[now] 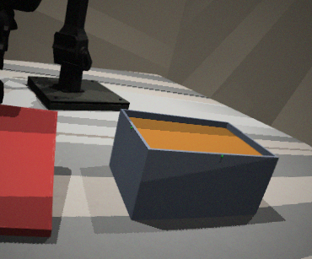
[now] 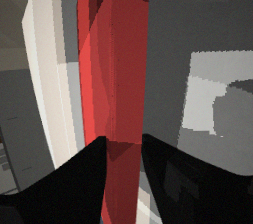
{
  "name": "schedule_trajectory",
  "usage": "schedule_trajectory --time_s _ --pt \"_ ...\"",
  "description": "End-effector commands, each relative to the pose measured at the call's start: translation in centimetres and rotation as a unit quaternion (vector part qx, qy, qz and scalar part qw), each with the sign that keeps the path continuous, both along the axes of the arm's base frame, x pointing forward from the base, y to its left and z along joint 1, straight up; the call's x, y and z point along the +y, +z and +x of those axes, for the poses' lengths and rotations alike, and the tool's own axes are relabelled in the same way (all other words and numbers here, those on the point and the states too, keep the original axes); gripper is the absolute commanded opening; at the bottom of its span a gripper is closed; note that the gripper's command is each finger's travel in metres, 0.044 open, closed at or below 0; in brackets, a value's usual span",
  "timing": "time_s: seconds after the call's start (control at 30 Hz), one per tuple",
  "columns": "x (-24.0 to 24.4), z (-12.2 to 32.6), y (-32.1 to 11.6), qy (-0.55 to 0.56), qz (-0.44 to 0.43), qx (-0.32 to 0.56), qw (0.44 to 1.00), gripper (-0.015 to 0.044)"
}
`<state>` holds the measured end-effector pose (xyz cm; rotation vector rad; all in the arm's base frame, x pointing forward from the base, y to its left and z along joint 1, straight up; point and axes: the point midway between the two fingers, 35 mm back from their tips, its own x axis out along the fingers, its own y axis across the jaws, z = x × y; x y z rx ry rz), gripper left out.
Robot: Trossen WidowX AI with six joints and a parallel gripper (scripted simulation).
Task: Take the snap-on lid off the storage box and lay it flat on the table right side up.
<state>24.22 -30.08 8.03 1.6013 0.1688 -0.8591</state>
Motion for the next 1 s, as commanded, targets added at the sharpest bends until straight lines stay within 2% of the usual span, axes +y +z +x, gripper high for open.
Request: schedule_trajectory --time_s 0.0,0.3,0.63,0.7,0.9,0.97 --pt "0.3 -0.1 -1.1 0.0 0.009 0.009 1.0 0.0" --pt "0.3 -0.1 -1.9 0.0 0.009 0.009 1.0 0.0" --pt "0.0 0.1 -0.7 0.0 0.009 0.009 1.0 0.0263" --pt "0.0 0.1 -0.7 0.0 0.009 0.009 1.0 0.0275" --pt "0.4 -0.9 -0.8 0.0 0.009 0.009 1.0 0.0433" --pt "0.6 -1.3 -0.8 0.0 0.009 0.009 1.0 0.044"
